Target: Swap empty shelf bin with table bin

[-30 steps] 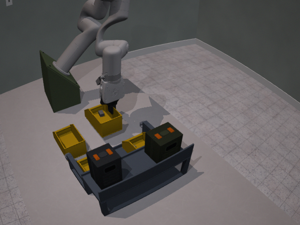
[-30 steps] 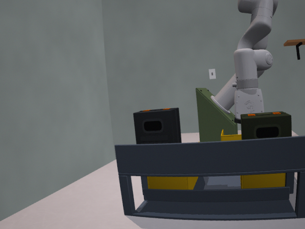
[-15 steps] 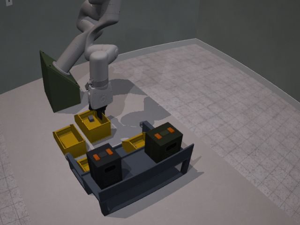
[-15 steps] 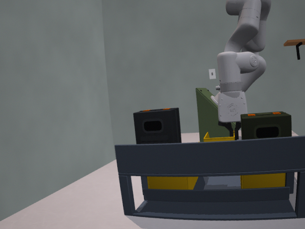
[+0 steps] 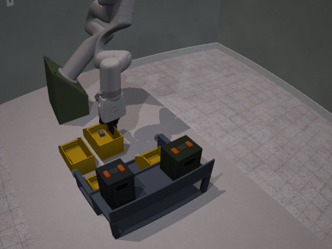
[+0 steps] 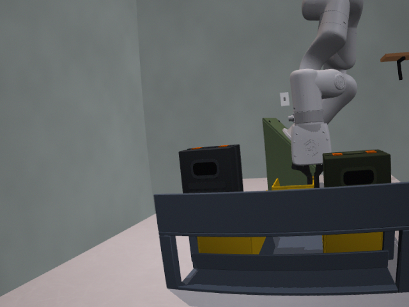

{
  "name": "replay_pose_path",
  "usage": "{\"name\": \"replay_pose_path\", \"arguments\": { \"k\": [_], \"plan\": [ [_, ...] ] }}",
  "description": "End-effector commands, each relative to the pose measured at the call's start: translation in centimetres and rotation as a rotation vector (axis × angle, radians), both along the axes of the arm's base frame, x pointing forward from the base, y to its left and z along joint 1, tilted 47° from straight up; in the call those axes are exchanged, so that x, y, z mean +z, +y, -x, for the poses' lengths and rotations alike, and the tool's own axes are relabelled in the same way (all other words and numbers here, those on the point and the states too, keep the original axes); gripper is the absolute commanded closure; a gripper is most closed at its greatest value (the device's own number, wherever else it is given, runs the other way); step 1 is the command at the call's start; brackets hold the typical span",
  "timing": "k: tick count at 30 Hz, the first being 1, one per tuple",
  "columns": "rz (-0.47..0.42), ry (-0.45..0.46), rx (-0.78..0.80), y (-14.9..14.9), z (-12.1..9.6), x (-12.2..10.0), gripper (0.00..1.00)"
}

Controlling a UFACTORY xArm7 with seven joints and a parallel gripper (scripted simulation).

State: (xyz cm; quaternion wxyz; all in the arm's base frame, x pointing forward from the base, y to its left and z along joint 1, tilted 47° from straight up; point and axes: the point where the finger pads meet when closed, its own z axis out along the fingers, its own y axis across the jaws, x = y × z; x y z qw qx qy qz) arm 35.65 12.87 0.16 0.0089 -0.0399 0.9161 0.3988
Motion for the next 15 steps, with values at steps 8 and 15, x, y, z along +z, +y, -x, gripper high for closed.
{"name": "replay_pose_path", "arguments": {
  "k": [8,15],
  "plan": [
    [0.001,-0.002,-0.002,0.05,-3.18,0.06,1.00],
    [0.001,-0.002,-0.002,0.05,-3.18,0.06,1.00]
  ]
}}
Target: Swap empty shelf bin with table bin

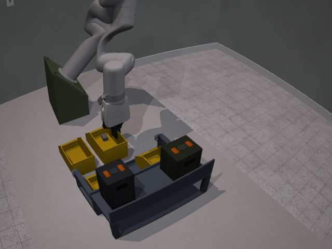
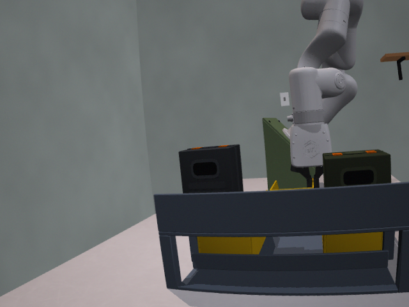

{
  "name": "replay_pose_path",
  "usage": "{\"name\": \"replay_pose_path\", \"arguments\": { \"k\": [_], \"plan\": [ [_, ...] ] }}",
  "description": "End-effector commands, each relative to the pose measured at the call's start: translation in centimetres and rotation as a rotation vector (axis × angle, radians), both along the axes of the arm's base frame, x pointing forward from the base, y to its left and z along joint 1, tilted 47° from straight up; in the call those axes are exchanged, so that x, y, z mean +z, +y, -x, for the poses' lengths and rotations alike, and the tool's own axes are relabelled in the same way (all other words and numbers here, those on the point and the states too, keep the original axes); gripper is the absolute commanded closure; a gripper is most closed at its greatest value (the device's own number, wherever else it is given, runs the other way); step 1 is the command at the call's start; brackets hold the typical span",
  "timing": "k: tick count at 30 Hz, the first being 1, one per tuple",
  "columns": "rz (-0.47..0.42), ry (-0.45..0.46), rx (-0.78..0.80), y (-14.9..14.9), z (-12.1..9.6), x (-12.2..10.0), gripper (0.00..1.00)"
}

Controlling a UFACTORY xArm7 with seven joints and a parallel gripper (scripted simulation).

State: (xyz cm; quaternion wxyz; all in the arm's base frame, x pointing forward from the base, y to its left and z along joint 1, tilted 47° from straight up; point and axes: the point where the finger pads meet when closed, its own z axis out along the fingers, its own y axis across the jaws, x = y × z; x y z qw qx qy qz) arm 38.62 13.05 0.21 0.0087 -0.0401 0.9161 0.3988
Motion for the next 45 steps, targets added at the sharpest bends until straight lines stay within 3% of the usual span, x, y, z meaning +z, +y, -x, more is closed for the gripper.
{"name": "replay_pose_path", "arguments": {
  "k": [1,10,21,45],
  "plan": [
    [0.002,-0.002,-0.003,-0.13,-0.21,0.01,1.00],
    [0.004,0.019,0.020,-0.23,-0.32,0.12,1.00],
    [0.022,0.148,0.158,-0.80,-1.00,0.78,1.00],
    [0.023,0.153,0.164,-0.83,-1.04,0.80,1.00]
  ]
}}
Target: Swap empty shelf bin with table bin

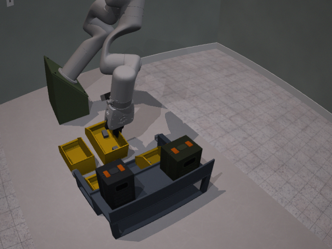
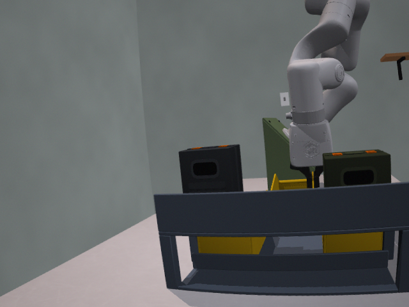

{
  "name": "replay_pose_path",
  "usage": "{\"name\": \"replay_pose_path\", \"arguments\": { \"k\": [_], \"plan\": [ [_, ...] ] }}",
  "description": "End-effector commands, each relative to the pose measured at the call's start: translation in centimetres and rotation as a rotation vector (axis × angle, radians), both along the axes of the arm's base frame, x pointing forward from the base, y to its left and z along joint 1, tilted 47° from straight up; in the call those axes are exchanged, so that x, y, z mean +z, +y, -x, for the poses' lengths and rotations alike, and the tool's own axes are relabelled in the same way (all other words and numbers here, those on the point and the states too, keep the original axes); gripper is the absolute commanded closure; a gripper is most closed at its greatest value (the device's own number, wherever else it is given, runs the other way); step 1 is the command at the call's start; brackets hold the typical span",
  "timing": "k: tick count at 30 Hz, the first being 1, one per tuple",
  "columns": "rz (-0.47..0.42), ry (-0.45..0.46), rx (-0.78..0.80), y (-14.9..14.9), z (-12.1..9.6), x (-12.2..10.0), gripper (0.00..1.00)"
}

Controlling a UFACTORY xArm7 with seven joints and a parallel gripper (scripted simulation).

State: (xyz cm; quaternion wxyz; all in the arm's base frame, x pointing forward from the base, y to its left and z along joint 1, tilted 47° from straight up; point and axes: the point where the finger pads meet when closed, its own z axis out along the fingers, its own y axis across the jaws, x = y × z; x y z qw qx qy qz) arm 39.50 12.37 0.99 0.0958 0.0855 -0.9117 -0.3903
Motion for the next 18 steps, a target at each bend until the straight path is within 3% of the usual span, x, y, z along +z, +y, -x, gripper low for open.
{"name": "replay_pose_path", "arguments": {
  "k": [1,18],
  "plan": [
    [0.002,-0.002,-0.003,-0.15,-0.17,0.03,1.00],
    [0.002,-0.002,-0.003,-0.13,-0.52,0.04,1.00]
  ]
}}
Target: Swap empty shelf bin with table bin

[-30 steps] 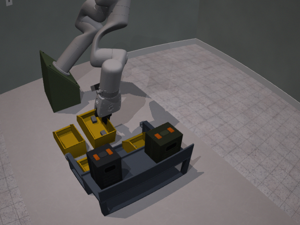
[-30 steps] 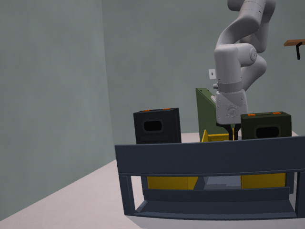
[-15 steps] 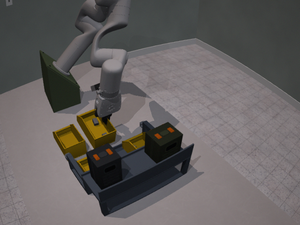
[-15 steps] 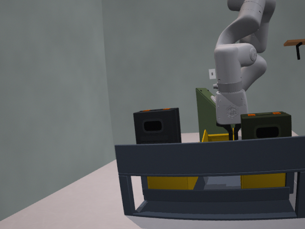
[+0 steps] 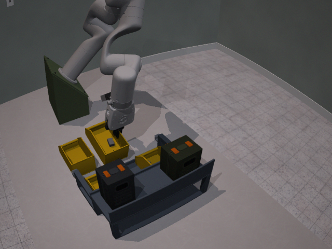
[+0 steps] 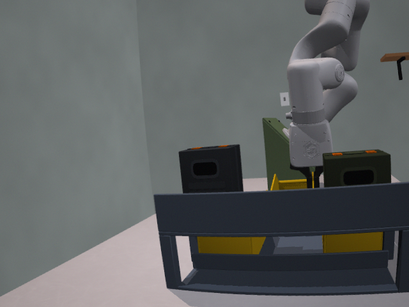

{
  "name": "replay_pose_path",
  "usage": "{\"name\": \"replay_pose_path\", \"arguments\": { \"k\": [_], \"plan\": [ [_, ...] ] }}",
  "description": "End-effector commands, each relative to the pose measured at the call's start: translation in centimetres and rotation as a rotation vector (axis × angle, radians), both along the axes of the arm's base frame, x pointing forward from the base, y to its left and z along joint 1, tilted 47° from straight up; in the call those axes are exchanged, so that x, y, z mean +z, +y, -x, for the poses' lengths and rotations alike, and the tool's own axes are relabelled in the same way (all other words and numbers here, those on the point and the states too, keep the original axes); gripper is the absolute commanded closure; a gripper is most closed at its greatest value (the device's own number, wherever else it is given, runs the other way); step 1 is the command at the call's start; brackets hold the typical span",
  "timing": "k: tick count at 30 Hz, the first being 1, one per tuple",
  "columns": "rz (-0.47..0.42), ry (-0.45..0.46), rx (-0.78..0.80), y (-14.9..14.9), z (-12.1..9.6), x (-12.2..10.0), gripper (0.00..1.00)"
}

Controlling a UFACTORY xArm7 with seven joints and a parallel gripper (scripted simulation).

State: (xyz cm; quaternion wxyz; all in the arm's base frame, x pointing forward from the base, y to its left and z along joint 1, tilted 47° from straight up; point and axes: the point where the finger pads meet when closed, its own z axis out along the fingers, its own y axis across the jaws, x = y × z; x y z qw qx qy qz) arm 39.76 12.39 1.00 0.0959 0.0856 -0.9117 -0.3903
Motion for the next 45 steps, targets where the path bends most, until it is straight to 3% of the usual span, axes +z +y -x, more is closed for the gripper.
{"name": "replay_pose_path", "arguments": {
  "k": [1,45],
  "plan": [
    [0.002,-0.002,-0.003,-0.1,-0.3,0.0,1.00],
    [0.002,-0.002,-0.003,0.1,-4.0,0.2,1.00]
  ]
}}
